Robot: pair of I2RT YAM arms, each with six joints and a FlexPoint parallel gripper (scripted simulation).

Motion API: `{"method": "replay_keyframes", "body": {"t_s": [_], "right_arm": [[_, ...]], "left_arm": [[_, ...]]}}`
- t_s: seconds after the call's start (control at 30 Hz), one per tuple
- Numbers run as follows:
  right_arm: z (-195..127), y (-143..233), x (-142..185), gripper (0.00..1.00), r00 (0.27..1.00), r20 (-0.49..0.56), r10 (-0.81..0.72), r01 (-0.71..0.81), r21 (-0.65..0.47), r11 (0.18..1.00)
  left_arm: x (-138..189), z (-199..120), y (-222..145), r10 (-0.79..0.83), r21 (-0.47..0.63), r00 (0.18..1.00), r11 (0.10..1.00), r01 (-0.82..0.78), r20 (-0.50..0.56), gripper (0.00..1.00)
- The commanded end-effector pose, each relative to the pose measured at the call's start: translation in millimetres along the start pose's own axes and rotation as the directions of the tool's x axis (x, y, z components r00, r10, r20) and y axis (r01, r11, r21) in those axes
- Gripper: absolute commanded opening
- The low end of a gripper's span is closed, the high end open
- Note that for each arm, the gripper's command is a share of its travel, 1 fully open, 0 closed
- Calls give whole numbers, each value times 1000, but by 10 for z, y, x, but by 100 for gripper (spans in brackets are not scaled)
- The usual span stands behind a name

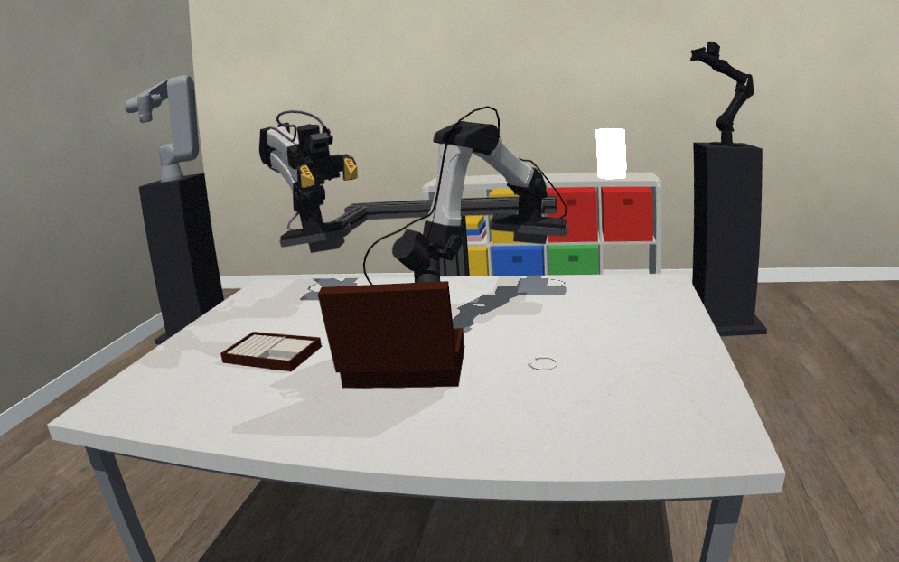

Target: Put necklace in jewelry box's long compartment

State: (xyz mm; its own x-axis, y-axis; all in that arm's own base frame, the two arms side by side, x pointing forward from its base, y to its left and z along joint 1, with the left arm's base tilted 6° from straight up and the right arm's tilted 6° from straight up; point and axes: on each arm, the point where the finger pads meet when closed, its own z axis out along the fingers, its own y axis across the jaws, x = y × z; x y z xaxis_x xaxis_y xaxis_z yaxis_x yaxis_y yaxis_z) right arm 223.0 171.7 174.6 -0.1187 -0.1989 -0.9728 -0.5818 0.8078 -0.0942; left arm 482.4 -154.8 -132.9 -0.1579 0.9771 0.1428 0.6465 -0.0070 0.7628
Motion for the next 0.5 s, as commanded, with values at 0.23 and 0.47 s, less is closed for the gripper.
{"method": "replay_keyframes", "body": {"t_s": [0.23,0.47], "right_arm": [[-6,8,-49,100,1000,5,3,-3,-3,1000],[-6,8,-49,100,1000,5,3,-3,-3,1000]], "left_arm": [[38,242,-39,-21,-72,998,997,25,53,0],[38,255,-54,-20,-76,998,997,24,58,0]]}}
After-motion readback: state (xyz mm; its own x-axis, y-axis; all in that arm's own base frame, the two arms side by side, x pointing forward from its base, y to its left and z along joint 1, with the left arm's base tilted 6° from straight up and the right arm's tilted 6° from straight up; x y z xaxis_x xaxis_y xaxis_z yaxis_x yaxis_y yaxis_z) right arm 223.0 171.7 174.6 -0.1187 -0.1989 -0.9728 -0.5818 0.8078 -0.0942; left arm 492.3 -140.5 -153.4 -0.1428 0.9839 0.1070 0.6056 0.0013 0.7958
